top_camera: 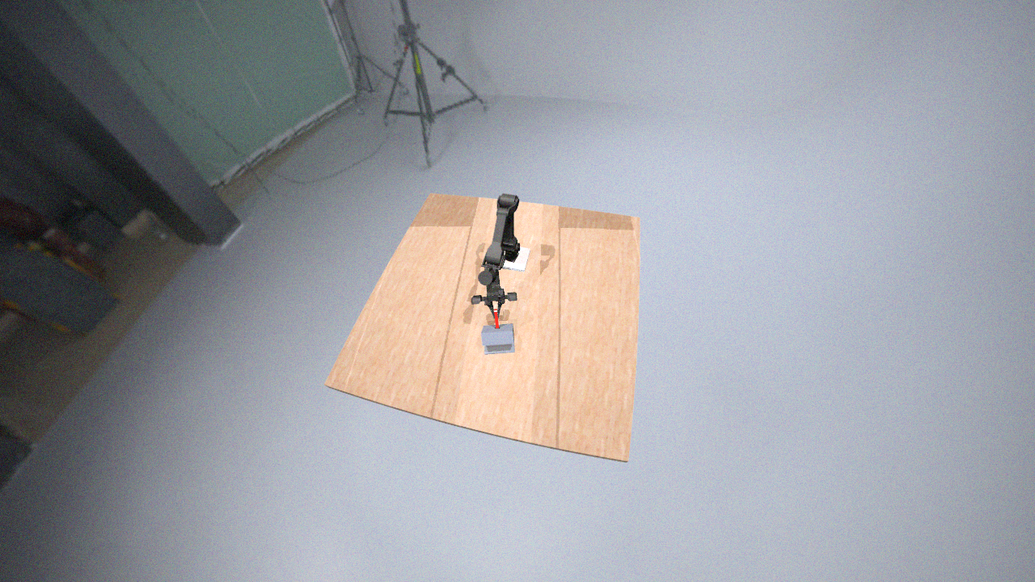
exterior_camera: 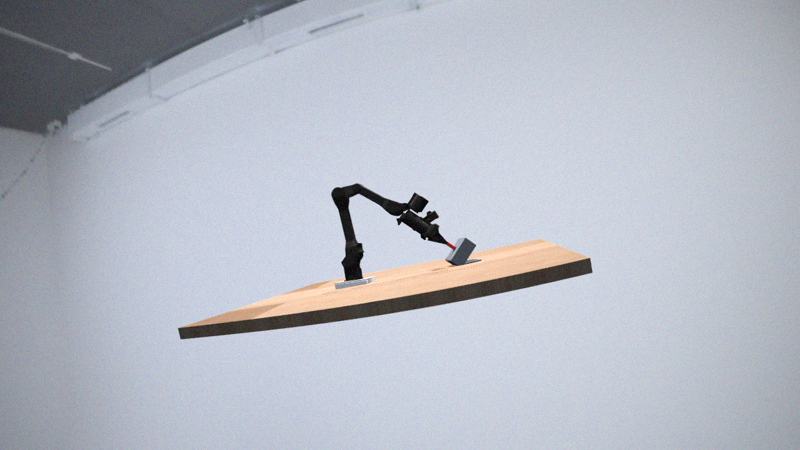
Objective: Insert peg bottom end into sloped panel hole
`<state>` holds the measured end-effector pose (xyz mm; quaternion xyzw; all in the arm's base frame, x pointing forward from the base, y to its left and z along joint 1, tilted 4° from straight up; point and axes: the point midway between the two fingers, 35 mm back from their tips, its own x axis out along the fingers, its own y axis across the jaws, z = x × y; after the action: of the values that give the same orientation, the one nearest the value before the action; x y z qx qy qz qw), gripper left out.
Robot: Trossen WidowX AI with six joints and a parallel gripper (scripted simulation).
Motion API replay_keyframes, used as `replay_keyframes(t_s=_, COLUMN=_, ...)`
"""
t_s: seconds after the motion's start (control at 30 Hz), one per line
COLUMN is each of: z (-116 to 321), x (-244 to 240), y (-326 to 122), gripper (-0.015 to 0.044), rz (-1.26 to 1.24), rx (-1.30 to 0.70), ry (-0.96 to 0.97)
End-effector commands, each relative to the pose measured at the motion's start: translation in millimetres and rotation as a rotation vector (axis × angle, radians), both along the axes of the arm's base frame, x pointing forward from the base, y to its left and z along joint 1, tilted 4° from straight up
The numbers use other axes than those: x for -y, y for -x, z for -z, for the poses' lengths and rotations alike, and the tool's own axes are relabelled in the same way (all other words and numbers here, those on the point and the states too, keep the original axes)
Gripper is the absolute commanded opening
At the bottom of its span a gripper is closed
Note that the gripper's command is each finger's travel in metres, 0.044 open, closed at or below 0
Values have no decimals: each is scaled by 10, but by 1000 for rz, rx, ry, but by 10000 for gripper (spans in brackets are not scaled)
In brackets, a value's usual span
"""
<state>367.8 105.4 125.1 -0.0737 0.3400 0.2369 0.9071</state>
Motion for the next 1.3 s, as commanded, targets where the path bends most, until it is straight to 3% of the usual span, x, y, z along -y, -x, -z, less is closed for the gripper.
replay_keyframes(t_s=0.0, z=22, x=-3, y=-21, gripper=0, rz=5, rx=-2, ry=0)
replay_keyframes(t_s=1.27, z=125, x=-74, y=-150, gripper=0, rz=5, rx=-1, ry=0)
